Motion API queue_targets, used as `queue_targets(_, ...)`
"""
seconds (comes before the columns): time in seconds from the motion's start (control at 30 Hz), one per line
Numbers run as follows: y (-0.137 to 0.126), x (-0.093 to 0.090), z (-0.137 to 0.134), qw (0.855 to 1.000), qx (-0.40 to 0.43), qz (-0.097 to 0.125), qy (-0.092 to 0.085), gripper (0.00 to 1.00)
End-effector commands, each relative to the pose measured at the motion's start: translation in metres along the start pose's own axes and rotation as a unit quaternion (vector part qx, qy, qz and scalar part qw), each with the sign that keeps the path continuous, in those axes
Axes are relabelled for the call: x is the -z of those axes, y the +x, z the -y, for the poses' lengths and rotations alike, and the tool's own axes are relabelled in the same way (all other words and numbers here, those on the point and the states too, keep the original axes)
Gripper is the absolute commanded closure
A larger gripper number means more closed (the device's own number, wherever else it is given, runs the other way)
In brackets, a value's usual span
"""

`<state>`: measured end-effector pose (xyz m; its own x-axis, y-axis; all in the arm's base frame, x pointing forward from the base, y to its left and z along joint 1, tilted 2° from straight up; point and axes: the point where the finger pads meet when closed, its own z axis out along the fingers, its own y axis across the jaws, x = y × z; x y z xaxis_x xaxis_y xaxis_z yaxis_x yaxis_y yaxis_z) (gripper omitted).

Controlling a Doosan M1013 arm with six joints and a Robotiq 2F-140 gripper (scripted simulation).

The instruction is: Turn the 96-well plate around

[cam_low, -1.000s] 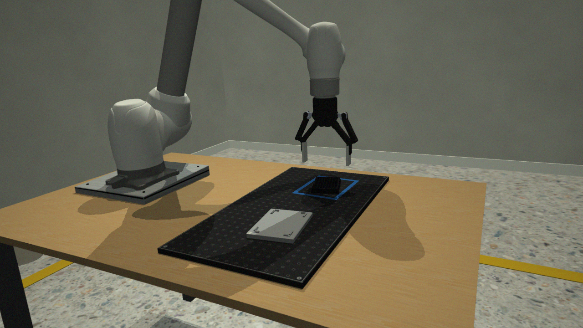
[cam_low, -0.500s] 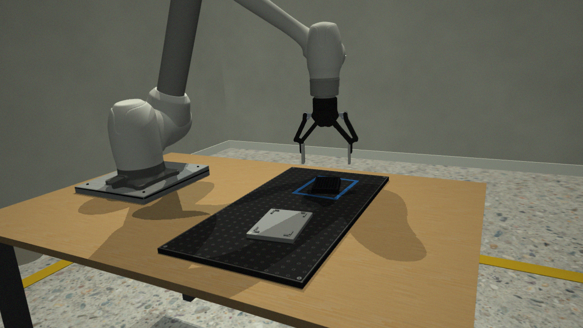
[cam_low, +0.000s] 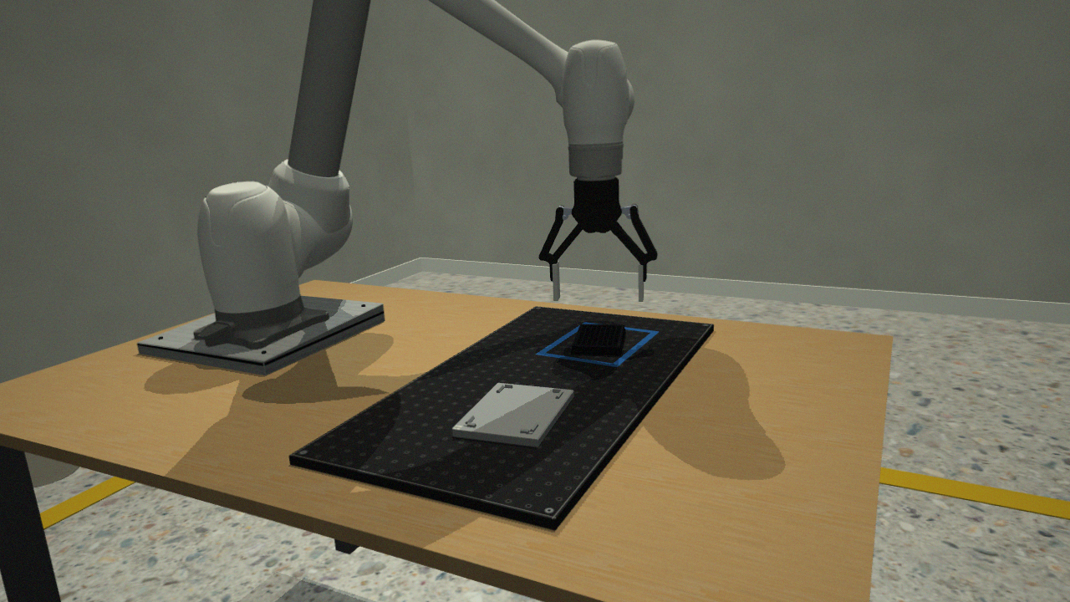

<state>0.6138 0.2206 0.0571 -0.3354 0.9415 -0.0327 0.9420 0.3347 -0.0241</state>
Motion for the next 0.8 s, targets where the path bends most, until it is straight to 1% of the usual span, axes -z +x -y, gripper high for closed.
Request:
queue_targets(0.0, 0.000, 0.000, 0.000, 1.000, 0.000, 0.000, 0.000, 0.00)
queue_targets(0.33, 0.000, 0.000, 0.000, 1.000, 0.000, 0.000, 0.000, 0.00)
queue_targets(0.47, 0.000, -0.003, 0.000, 1.000, 0.000, 0.000, 0.000, 0.00)
queue_targets(0.77, 0.000, -0.018, 0.000, 1.000, 0.000, 0.000, 0.000, 0.00)
